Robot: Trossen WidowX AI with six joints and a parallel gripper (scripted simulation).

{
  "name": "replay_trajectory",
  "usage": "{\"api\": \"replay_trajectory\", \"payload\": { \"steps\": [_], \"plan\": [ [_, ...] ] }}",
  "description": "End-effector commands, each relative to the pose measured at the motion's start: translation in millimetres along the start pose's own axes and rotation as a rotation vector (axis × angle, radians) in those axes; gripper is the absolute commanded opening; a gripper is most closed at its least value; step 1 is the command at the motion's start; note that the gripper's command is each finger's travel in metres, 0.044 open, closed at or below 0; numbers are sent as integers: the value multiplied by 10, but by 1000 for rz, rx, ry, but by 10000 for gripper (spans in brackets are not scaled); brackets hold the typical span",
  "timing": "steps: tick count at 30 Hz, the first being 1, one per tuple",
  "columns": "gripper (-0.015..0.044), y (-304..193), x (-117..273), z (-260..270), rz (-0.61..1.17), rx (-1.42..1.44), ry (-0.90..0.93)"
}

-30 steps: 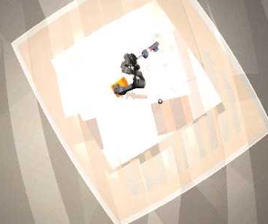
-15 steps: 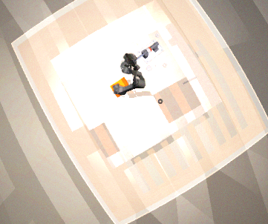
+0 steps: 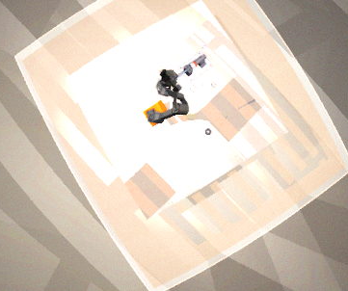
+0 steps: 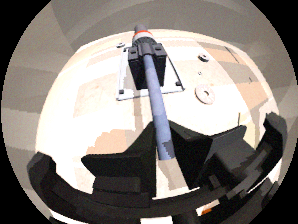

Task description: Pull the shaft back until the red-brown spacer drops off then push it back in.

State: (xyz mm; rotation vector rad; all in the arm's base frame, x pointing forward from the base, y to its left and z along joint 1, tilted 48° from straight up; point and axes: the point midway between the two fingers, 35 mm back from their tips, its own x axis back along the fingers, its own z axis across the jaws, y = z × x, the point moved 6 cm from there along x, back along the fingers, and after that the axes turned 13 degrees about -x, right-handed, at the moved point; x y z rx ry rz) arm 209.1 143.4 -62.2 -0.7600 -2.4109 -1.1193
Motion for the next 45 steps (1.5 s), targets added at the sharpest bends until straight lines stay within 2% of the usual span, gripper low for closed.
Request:
{"api": "replay_trajectory", "payload": {
  "steps": [1, 45],
  "plan": [
    [0, -2, 5, -6, -1, -5, -3],
    [0, -31, 34, -11, -1, -5, -3]
  ]
}}
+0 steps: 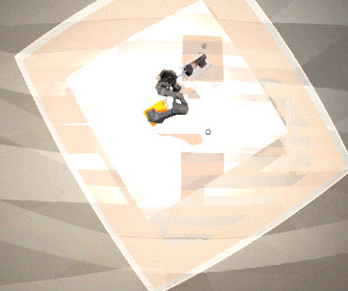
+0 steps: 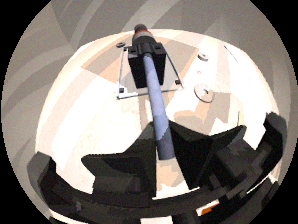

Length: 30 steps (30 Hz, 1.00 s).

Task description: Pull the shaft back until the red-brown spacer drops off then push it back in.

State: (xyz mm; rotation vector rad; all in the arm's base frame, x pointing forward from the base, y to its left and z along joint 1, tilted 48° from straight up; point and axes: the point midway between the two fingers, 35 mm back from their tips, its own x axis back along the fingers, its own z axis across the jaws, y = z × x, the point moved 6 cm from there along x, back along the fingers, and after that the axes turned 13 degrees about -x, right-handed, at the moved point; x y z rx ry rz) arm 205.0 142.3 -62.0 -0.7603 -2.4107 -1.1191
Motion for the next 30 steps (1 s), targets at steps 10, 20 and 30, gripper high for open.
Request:
{"api": "replay_trajectory", "payload": {
  "steps": [10, 20, 30],
  "plan": [
    [0, -8, 11, -7, -1, -5, -3],
    [0, -14, 18, -8, -1, -5, -3],
    [0, -21, 24, -9, -1, -5, -3]
  ]
}}
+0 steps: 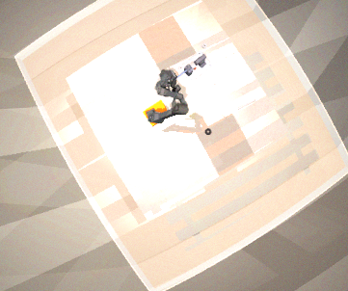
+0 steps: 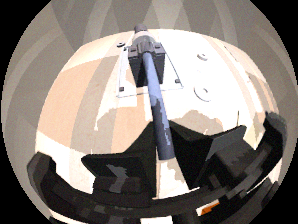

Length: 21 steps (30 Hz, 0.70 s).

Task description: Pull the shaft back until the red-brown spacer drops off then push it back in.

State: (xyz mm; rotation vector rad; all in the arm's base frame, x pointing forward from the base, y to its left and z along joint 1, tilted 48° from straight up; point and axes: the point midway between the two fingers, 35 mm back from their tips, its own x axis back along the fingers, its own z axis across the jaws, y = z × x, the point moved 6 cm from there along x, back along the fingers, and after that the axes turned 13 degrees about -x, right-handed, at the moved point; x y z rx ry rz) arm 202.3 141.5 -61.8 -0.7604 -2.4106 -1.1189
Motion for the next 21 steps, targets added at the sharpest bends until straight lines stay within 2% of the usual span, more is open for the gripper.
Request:
{"api": "replay_trajectory", "payload": {
  "steps": [1, 21],
  "plan": [
    [0, -2, 5, -5, -1, -5, -3],
    [0, -4, 4, 0, 0, -3, -2]
  ]
}}
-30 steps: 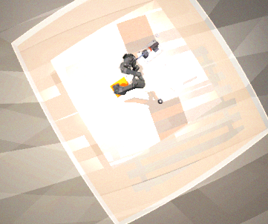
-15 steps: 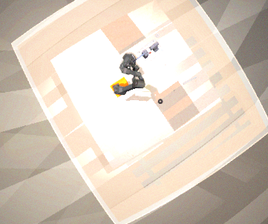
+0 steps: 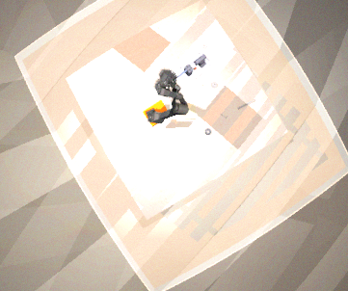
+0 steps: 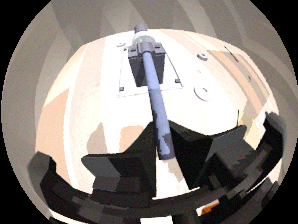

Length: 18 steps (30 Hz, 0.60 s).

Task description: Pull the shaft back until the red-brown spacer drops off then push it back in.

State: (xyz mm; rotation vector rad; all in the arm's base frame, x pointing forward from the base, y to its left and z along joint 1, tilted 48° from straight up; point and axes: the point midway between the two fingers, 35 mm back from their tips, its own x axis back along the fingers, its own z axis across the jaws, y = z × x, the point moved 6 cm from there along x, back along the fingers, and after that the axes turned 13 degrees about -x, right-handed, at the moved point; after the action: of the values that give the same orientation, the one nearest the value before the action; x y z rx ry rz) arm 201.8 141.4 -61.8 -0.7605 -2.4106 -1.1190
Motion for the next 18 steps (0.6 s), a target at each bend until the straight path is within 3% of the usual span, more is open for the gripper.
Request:
{"api": "replay_trajectory", "payload": {
  "steps": [1, 18],
  "plan": [
    [0, 1, -1, 2, -1, -4, -2],
    [0, 43, -38, 13, -1, -5, -3]
  ]
}}
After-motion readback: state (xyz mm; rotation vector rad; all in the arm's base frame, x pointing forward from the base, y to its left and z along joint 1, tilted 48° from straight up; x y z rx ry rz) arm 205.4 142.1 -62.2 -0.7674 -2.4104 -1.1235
